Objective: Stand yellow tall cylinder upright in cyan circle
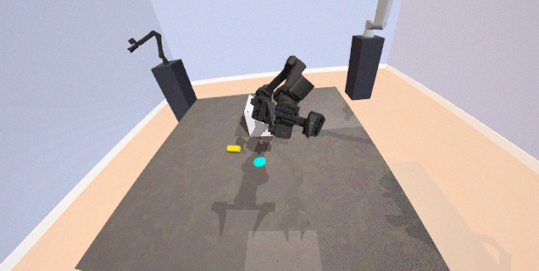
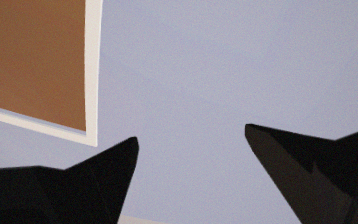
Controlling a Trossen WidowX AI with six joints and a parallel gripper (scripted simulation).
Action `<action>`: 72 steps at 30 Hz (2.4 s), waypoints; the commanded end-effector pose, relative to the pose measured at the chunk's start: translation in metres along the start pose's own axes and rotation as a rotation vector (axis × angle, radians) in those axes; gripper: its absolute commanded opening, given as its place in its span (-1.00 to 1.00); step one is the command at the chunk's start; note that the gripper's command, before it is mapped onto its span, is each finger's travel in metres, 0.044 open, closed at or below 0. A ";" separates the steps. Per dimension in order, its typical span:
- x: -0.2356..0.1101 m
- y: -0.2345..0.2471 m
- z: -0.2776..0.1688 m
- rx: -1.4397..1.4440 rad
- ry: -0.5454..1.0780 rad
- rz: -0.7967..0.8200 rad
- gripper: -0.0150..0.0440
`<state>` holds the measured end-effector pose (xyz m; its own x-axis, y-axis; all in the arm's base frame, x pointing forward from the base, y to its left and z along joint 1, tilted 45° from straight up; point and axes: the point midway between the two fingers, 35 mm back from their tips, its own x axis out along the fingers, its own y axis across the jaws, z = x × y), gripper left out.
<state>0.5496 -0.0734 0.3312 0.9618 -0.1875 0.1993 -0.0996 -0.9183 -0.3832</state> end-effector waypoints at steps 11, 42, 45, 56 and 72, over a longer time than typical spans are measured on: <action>-0.011 0.072 0.085 0.067 -0.335 0.131 0.56; -0.221 0.217 0.265 0.725 -1.269 0.762 0.56; -0.247 0.219 0.271 0.820 -1.339 0.836 0.56; -0.329 0.206 0.275 1.206 -1.556 1.119 0.56; -0.366 0.178 0.310 1.419 -1.633 1.268 0.56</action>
<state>0.2592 -0.0829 -0.0699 0.0670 0.6805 -0.7297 -0.9903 0.1348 0.0348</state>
